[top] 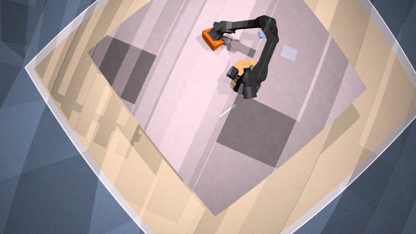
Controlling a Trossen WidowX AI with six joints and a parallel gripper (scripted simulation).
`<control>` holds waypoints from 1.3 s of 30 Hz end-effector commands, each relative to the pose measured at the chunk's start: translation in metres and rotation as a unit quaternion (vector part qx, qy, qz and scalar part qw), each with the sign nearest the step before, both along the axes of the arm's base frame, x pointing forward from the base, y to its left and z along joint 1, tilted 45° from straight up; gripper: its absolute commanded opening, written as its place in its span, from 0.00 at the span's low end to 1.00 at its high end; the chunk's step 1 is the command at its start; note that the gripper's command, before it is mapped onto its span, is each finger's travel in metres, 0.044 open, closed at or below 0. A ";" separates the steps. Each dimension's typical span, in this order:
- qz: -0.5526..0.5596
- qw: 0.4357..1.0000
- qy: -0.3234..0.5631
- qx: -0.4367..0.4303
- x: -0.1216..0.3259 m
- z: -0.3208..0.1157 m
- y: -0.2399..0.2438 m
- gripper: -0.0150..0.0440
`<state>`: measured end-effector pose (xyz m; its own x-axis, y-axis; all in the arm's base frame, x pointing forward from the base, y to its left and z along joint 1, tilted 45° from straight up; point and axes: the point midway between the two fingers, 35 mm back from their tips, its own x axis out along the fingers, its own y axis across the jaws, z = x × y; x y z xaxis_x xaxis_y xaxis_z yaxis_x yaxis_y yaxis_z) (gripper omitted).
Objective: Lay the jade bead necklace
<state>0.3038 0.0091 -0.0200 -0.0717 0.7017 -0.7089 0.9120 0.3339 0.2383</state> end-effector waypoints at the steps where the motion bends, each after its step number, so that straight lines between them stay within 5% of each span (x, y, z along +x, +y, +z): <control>1: -0.028 0.999 0.017 -0.006 0.004 0.015 -0.008 0.64; 6: -0.028 0.999 0.017 -0.006 0.003 0.012 -0.005 0.46; 37: -0.028 0.999 0.017 -0.005 0.001 -0.014 0.021 0.46; 39: -0.026 1.000 0.014 -0.007 0.003 -0.013 0.019 0.37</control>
<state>0.3061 0.0283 -0.0329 -0.0558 0.6950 -0.7169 0.9343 0.2895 0.2080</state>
